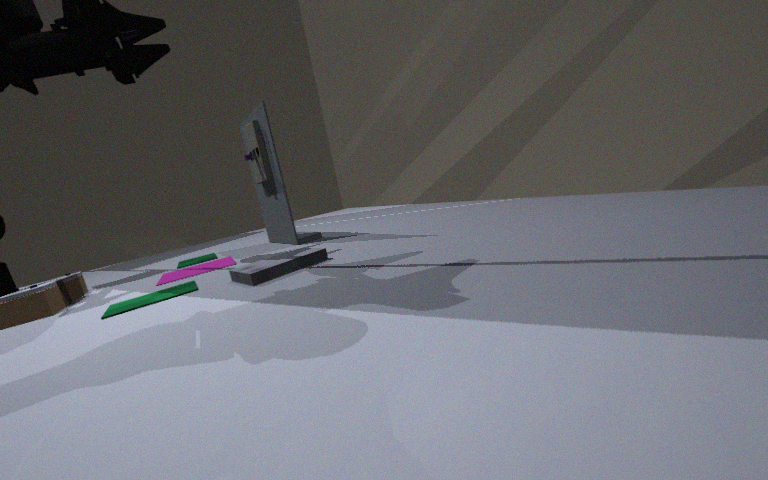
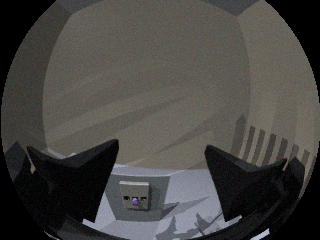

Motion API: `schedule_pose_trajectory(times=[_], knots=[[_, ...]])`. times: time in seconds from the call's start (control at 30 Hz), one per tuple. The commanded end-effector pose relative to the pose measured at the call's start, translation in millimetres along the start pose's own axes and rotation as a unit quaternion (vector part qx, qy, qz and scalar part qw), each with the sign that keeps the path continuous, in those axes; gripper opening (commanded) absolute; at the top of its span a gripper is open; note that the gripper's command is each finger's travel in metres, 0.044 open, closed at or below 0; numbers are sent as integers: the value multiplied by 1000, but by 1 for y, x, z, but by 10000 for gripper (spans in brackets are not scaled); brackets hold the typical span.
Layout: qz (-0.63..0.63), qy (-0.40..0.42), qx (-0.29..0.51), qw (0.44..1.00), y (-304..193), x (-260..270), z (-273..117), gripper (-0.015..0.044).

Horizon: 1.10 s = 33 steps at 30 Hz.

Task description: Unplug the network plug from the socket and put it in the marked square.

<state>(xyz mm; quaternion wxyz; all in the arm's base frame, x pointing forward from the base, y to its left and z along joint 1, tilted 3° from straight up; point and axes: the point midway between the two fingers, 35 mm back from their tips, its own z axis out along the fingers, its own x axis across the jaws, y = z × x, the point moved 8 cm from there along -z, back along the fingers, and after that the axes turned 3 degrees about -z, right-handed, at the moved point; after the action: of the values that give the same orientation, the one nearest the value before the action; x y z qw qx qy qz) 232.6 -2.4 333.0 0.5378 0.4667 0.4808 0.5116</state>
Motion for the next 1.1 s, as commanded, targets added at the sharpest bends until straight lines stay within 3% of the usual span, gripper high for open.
schedule_pose_trajectory(times=[0.0,0.3,0.67,1.07], knots=[[3,1,0,1000,-1,0,0,374],[147,36,16,988,-42,-2,12,156],[333,74,53,939,-95,-6,12,156],[523,99,108,840,-147,-8,-6,156]])
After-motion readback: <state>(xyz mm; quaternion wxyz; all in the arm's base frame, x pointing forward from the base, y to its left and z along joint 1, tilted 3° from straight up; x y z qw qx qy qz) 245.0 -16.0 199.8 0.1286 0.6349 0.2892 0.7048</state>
